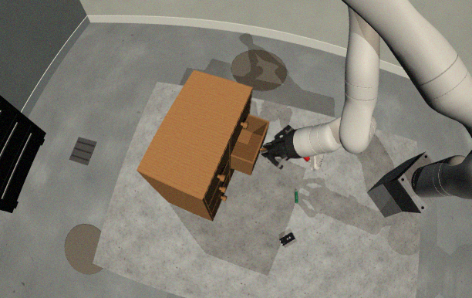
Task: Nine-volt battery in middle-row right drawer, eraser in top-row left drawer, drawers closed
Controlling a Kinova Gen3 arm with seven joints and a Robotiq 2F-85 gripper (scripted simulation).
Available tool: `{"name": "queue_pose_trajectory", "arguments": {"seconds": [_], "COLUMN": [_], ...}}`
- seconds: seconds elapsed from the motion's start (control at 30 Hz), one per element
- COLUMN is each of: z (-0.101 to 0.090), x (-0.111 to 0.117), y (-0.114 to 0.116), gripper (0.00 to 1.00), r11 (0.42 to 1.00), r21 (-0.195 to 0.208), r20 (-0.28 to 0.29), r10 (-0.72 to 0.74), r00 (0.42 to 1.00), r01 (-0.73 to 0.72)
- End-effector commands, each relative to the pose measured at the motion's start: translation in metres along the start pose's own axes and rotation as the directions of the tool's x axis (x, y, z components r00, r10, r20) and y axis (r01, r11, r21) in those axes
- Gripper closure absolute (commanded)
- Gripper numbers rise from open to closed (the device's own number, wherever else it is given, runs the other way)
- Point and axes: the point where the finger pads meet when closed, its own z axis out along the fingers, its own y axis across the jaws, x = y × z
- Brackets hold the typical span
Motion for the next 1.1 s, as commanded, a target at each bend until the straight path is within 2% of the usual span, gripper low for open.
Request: {"name": "queue_pose_trajectory", "arguments": {"seconds": [0.0, 0.33, 0.43, 0.53, 0.7, 1.07], "z": [-0.0002, -0.0002, -0.0002, -0.0002, -0.0002, -0.0018], "x": [0.0004, 0.0004, 0.0004, 0.0004, 0.0004, 0.0027], "y": [0.0001, 0.0001, 0.0001, 0.0001, 0.0001, 0.0001], "gripper": [0.87, 0.87, 0.79, 0.79, 0.67, 0.67], "r11": [1.000, 1.000, 1.000, 1.000, 1.000, 1.000], "r21": [0.000, 0.000, 0.000, 0.000, 0.000, 0.000], "r20": [-0.001, -0.001, -0.001, -0.001, -0.001, -0.001], "r10": [0.000, 0.000, 0.000, 0.000, 0.000, 0.000], "r00": [1.000, 1.000, 1.000, 1.000, 1.000, 1.000], "r01": [0.000, 0.000, 0.000, 0.000, 0.000, 0.000]}}
